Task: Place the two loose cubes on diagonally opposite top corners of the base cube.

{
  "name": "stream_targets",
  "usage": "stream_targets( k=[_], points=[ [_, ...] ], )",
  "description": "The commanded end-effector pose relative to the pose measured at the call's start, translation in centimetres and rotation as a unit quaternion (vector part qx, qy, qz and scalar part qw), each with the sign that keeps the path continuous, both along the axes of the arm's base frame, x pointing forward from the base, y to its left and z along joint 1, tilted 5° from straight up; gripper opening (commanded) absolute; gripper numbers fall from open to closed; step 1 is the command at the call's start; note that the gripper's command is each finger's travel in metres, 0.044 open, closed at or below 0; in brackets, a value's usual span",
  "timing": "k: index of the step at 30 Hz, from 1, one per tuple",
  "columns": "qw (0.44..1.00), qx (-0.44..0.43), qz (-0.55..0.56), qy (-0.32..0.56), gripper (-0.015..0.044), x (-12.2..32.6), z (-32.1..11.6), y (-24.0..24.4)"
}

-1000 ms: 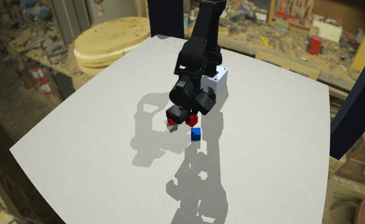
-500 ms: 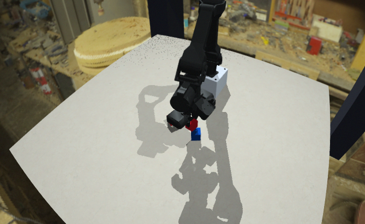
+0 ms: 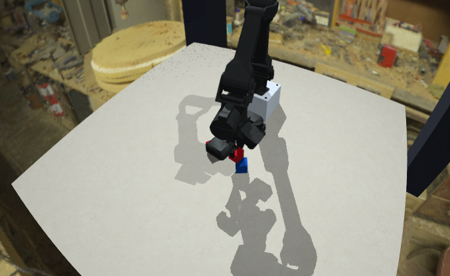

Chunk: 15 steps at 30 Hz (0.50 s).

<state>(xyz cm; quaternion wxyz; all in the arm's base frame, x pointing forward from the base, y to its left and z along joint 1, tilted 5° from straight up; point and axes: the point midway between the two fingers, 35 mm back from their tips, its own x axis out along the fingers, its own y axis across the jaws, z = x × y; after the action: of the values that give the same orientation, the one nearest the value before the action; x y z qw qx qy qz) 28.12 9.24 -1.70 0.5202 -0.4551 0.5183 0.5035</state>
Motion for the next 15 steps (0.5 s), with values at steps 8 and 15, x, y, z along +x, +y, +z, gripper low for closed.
stream_targets(
  k=[8,15],
  points=[
    [1.000,0.002,-0.002,0.000,0.0105,-0.01,-0.05,0.06],
    [1.000,0.002,-0.002,0.000,0.0205,-0.01,-0.05,0.06]
  ],
)
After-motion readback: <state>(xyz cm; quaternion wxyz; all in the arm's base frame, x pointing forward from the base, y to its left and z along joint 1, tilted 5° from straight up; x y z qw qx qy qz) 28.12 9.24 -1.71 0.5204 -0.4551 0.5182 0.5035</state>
